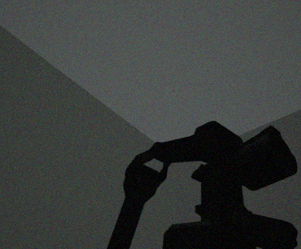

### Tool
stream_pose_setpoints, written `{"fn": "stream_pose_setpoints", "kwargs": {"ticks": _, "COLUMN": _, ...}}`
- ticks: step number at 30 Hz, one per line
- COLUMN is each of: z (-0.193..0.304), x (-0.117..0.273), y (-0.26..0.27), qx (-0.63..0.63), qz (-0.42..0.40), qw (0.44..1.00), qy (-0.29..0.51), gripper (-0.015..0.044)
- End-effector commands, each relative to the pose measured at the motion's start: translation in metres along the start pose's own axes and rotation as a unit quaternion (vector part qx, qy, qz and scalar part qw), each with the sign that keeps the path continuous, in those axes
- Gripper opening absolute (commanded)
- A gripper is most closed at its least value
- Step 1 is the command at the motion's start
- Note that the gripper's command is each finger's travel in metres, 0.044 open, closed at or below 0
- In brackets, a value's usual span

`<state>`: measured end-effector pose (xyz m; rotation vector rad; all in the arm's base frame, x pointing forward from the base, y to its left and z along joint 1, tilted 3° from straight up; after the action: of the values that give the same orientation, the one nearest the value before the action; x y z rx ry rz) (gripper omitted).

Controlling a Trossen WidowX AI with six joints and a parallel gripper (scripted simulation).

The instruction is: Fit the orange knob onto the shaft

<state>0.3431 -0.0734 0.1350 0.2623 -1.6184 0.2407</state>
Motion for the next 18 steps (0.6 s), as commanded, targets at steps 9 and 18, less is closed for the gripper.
{"fn": "stream_pose_setpoints", "kwargs": {"ticks": 9, "z": -0.0022, "x": -0.0027, "y": 0.0013, "qx": 0.000, "qz": -0.002, "qw": 1.000, "qy": -0.002, "gripper": 0.0000}}
{"fn": "stream_pose_setpoints", "kwargs": {"ticks": 18, "z": -0.0004, "x": -0.0047, "y": 0.0014, "qx": 0.000, "qz": -0.002, "qw": 1.000, "qy": -0.002, "gripper": 0.0000}}
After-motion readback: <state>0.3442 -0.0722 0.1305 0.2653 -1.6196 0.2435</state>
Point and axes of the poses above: the point midway between the two fingers, 35 mm back from their tips, its own x axis back along the fingers, its own y axis across the jaws, z = x × y, the point moved 2 cm from there along x, back along the fingers, and after that the axes turned 10 degrees about x, right-handed, at the moved point
